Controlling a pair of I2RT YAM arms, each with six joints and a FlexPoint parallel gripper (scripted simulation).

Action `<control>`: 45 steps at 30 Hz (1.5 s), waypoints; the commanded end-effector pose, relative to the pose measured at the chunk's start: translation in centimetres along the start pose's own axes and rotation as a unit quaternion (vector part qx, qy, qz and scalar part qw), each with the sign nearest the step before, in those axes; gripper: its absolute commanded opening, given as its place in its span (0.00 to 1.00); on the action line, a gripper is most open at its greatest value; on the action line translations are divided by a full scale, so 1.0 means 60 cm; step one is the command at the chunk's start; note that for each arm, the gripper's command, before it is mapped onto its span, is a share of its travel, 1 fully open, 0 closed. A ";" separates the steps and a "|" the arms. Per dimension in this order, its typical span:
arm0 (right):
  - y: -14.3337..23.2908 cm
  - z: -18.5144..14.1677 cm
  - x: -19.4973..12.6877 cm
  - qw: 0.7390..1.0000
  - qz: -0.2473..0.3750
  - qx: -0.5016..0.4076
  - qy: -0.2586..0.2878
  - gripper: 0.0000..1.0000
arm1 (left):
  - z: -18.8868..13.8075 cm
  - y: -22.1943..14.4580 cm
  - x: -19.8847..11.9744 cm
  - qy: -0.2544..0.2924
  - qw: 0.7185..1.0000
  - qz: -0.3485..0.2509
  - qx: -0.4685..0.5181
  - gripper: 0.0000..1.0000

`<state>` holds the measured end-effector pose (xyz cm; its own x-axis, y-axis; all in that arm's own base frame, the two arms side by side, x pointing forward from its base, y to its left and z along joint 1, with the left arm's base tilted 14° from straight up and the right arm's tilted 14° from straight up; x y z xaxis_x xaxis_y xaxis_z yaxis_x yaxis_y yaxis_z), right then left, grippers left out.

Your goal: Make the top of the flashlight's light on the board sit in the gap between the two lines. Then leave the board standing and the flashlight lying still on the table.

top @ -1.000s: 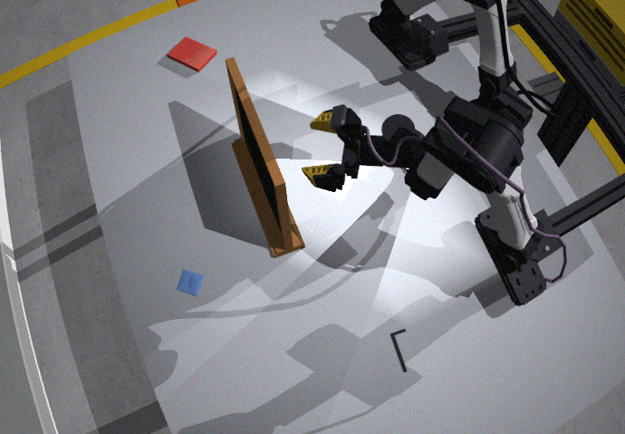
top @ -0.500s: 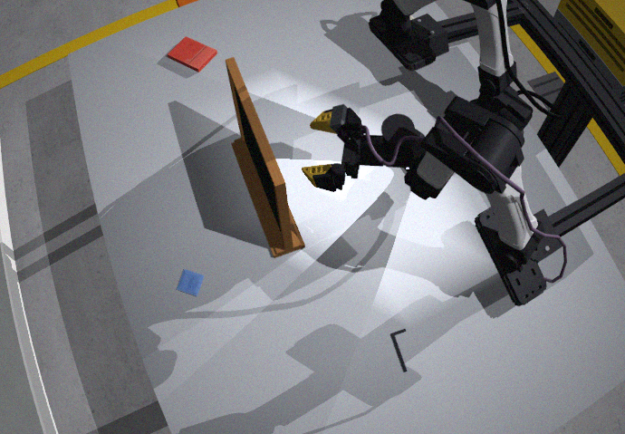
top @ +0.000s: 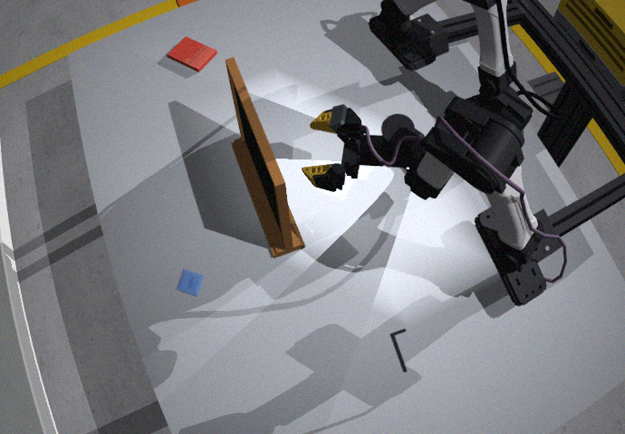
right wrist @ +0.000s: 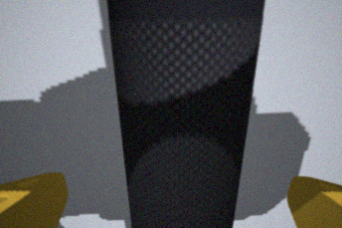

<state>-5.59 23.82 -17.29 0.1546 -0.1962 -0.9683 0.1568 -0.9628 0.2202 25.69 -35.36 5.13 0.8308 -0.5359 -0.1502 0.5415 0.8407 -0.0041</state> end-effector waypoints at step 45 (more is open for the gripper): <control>-0.013 0.001 -0.149 1.000 -0.014 0.003 -0.005 1.00 | 0.024 -0.016 0.001 -0.013 1.000 -0.007 -0.010 1.00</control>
Point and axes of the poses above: on each arm, the point where the finger pads meet when closed, its own x axis out along the fingers, its own y axis across the jaws, z = x × y, the point moved 1 cm from there along -x, back along the fingers, and after that the axes turned 14 degrees about -x, right-handed, at the moved point
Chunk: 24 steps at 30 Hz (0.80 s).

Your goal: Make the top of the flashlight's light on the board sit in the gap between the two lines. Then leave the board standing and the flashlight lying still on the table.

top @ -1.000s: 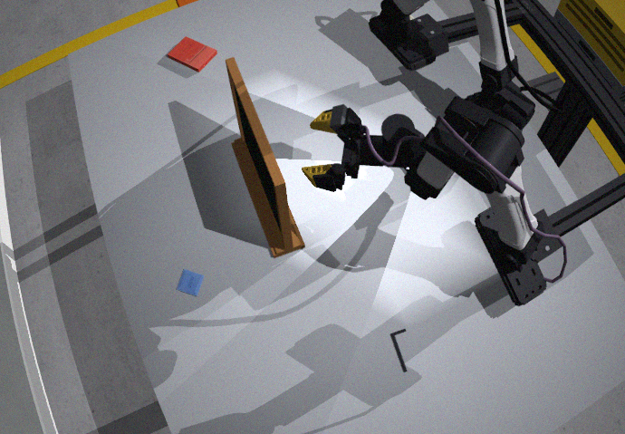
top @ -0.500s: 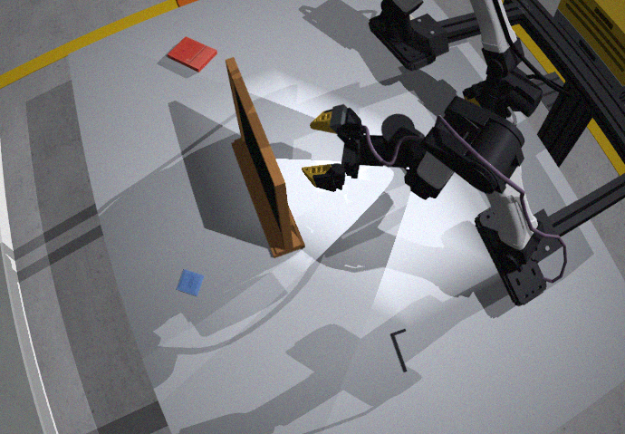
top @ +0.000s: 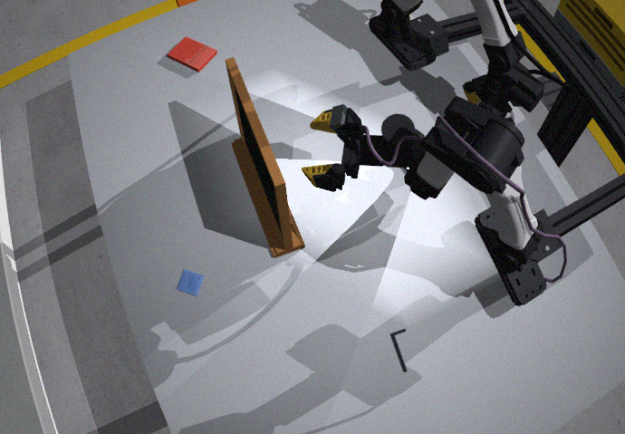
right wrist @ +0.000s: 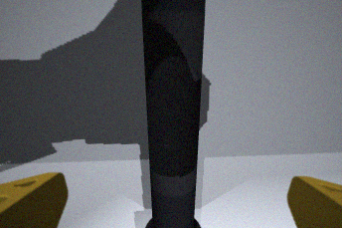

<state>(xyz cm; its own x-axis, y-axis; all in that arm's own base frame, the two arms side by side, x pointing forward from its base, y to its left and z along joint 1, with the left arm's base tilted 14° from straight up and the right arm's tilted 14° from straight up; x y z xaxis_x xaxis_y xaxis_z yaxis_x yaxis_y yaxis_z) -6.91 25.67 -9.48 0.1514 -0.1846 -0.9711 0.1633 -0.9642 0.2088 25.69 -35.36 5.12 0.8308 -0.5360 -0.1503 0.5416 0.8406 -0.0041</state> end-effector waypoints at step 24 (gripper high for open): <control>-0.106 -0.103 -0.177 0.964 -0.197 0.171 -0.051 1.00 | 0.024 -0.016 0.001 -0.013 1.000 -0.007 -0.010 1.00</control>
Point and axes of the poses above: on each arm, the point where the finger pads meet when closed, its own x axis out along the fingers, its own y axis across the jaws, z = x × y, the point moved 1 cm from there along -x, back along the fingers, and after that the axes turned 14 degrees about -x, right-handed, at the moved point
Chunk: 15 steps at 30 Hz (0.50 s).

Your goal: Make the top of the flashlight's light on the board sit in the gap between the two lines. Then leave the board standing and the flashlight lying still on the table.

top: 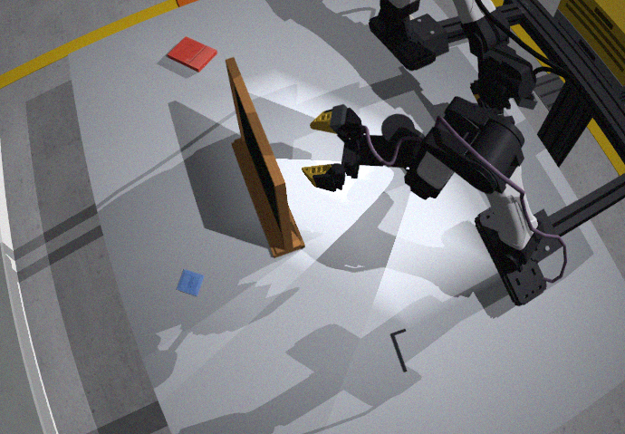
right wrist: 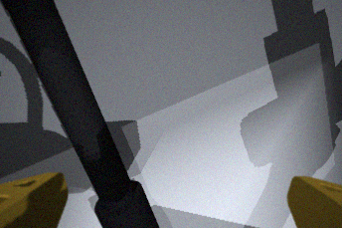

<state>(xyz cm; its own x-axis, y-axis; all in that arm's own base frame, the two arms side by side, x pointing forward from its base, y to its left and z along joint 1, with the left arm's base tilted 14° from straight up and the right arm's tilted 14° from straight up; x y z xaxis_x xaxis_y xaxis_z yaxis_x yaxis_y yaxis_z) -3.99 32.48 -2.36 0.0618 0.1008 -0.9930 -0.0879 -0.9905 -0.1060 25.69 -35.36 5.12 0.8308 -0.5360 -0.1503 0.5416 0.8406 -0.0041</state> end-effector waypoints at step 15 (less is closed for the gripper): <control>-0.115 -0.083 -0.157 0.973 -0.175 0.143 -0.039 1.00 | 0.024 -0.016 0.001 -0.013 1.000 -0.007 -0.010 1.00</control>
Point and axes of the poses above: on each arm, the point where the finger pads meet when closed, its own x axis out along the fingers, its own y axis across the jaws, z = x × y, the point moved 1 cm from there along -x, back along the fingers, and after that the axes turned 14 degrees about -x, right-handed, at the moved point
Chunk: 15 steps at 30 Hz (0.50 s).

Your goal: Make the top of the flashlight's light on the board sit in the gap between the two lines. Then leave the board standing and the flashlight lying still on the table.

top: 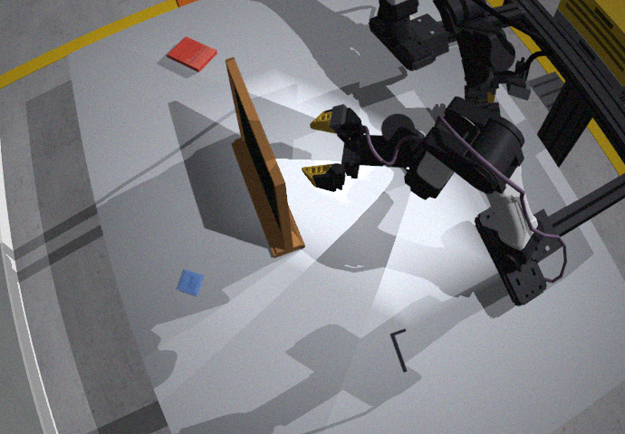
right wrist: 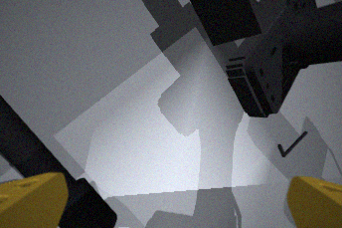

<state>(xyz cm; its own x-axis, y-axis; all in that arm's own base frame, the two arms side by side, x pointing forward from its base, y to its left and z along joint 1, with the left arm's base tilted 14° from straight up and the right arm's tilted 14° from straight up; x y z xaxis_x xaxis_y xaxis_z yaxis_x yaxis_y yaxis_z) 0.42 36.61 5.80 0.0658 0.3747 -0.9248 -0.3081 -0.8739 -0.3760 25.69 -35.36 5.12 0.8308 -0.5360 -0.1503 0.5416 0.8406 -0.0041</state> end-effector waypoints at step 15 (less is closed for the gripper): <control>-0.127 -0.065 -0.149 0.977 -0.167 0.126 -0.034 1.00 | 0.024 -0.016 0.001 -0.013 1.000 -0.007 -0.010 1.00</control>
<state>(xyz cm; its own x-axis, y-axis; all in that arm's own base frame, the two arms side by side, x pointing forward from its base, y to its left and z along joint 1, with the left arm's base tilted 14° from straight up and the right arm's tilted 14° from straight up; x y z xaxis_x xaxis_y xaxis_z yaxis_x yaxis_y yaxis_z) 5.55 37.66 14.53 0.1393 0.5978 -0.7894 -0.4828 -0.6550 -0.5812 25.69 -35.36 5.12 0.8308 -0.5360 -0.1503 0.5416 0.8406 -0.0041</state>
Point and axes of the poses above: on each arm, the point where the finger pads meet when closed, its own x axis out along the fingers, its own y axis across the jaws, z = x × y, the point moved 1 cm from there along -x, back along the fingers, and after that the axes turned 14 degrees about -x, right-handed, at the moved point
